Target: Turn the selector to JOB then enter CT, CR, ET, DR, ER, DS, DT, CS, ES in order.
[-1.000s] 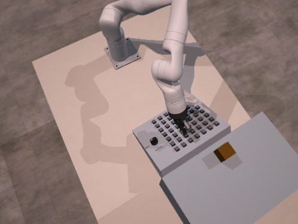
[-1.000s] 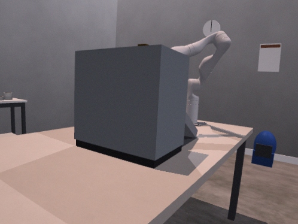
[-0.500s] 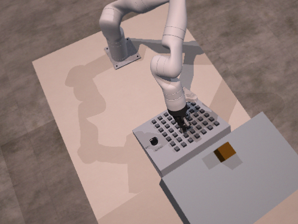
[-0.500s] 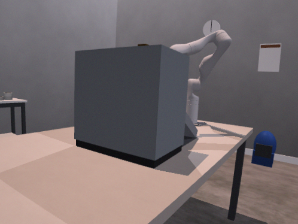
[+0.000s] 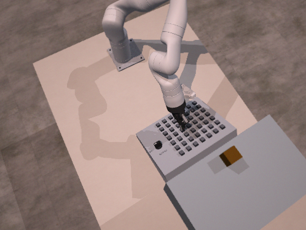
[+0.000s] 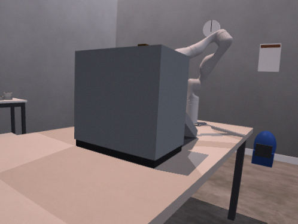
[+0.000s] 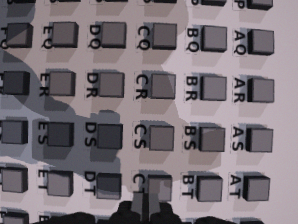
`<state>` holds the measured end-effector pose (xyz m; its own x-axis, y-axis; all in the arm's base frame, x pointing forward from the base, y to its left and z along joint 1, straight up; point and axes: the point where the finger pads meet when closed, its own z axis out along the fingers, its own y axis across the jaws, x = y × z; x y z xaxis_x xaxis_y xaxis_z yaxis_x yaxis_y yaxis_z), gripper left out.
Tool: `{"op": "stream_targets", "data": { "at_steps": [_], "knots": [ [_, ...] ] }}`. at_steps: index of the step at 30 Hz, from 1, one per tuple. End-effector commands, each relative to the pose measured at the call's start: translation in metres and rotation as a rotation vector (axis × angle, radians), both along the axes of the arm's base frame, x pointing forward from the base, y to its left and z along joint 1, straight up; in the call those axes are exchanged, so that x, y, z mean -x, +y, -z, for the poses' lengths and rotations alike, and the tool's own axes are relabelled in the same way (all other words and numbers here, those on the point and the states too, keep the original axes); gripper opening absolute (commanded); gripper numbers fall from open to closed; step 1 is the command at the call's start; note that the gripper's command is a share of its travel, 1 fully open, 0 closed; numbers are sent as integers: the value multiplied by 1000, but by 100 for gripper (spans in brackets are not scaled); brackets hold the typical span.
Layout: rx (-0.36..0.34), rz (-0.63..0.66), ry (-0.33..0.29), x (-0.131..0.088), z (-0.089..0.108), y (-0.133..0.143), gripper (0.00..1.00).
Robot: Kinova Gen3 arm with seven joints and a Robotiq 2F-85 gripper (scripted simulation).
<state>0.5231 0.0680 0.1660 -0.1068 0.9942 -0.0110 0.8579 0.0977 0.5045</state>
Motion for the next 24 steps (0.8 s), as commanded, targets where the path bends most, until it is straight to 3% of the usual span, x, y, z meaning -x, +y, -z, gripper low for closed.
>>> {"op": "stream_targets", "data": {
  "at_steps": [1, 9, 24],
  "knots": [
    [-4, -4, -6, 19, 9, 1, 10],
    [-2, -2, 2, 23, 13, -1, 10],
    [4, -15, -3, 11, 28, 1, 10]
  ]
}}
